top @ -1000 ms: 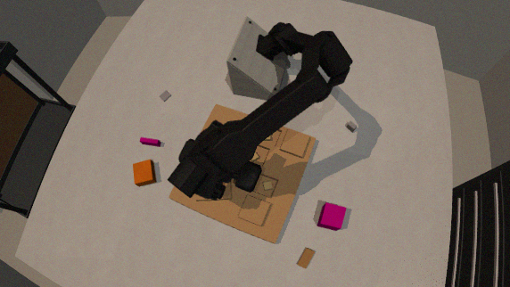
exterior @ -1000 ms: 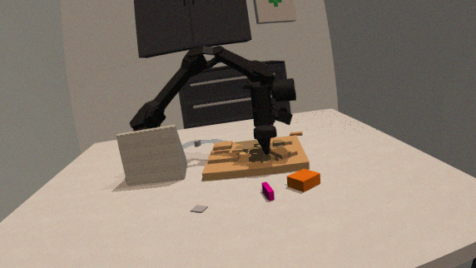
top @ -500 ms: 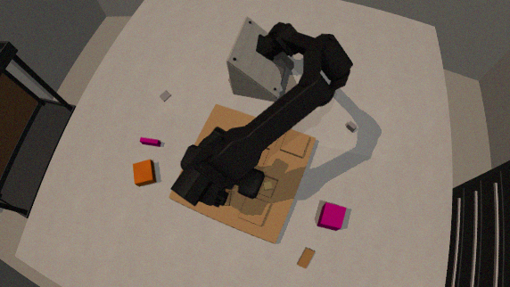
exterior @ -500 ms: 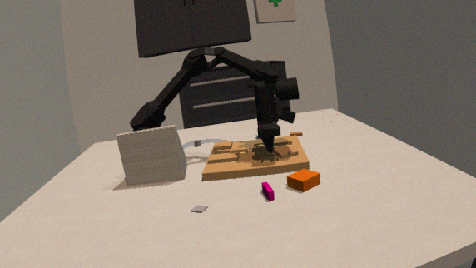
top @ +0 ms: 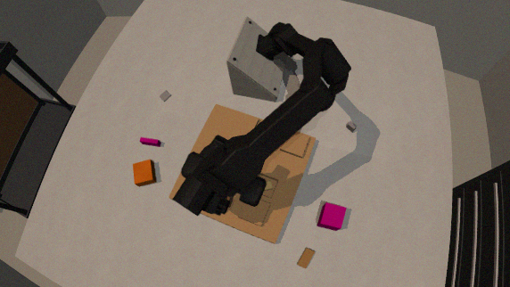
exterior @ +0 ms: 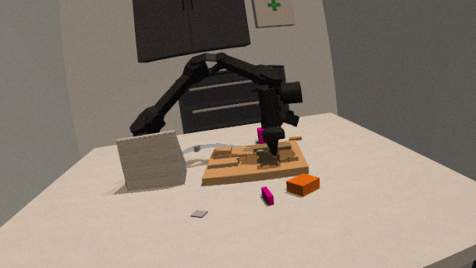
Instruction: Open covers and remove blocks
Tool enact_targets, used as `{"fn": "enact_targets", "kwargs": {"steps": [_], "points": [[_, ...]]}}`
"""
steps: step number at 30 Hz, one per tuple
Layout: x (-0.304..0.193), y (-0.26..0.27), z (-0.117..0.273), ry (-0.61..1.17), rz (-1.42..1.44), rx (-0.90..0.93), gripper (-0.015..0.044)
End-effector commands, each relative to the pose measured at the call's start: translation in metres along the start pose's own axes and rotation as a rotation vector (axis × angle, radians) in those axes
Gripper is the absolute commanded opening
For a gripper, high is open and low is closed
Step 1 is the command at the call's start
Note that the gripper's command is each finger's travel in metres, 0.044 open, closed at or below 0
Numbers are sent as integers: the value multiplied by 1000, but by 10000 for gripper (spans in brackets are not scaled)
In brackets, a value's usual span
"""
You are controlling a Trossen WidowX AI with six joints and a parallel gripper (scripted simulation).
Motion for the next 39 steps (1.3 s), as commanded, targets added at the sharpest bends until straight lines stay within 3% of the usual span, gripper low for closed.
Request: {"fn": "enact_targets", "kwargs": {"steps": [1,39], "points": [[4,2,2,-3,-3,5,0],[5,3,51,-4,-4,3,0]]}}
Point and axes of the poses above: the point midway between the two fingers, 35 mm back from their tips, its own z axis back along the fingers, its own y axis across the jaws, x = y × z, the point moved 6 cm from there along z, back along the fingers, and after that the axes turned 3 degrees about -z, right-handed, at the moved point
